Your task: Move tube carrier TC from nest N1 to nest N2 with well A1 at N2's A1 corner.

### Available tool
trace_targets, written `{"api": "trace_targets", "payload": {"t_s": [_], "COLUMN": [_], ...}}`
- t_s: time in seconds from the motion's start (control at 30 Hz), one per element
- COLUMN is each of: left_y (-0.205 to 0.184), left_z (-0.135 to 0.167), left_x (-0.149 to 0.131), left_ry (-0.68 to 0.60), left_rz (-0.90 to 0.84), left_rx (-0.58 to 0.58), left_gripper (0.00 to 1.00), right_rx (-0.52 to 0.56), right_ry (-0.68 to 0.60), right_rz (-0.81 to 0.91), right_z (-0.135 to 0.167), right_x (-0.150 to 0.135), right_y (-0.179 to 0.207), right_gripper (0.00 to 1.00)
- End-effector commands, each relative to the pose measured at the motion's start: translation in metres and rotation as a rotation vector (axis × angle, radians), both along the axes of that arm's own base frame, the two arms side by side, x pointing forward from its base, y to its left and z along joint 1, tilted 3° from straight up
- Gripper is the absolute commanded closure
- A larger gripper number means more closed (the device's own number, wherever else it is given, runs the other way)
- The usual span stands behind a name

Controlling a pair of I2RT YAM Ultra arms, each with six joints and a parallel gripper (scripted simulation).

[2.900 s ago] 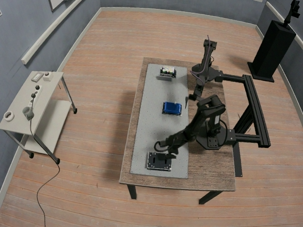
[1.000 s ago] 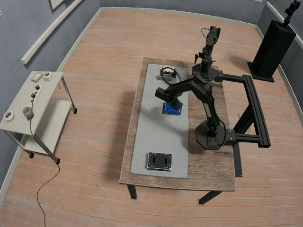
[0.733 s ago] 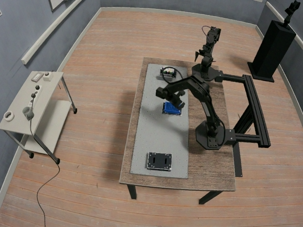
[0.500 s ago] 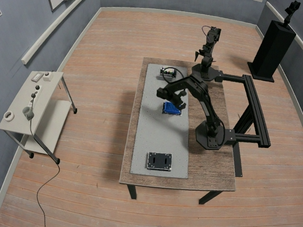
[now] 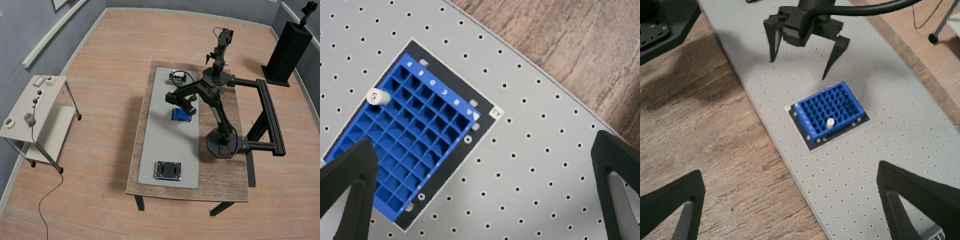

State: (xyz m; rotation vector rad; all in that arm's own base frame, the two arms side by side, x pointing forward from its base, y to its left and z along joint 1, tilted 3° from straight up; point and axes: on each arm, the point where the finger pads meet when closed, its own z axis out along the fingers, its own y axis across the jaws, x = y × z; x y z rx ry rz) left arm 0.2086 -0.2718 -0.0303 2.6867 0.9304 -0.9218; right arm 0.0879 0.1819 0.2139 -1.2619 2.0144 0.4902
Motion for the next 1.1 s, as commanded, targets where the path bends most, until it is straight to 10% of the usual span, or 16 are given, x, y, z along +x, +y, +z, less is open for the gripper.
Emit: {"api": "trace_targets", "payload": {"t_s": [0.0, 1.07], "left_y": [-0.016, -0.071], "left_z": [0.004, -0.039], "left_x": [0.014, 0.077], "left_ry": [-0.037, 0.043], "left_rz": [0.057, 1.21], "left_rx": [-0.013, 0.432], "left_gripper": [0.0, 0.0], "right_rx": [0.036, 0.024], "right_ry": [-0.013, -0.019], "right_rz": [-0.015, -0.169], "right_z": [0.011, -0.072], "right_x": [0.001, 0.017], "right_y": [-0.006, -0.039], "right_gripper": [0.0, 0.0]}}
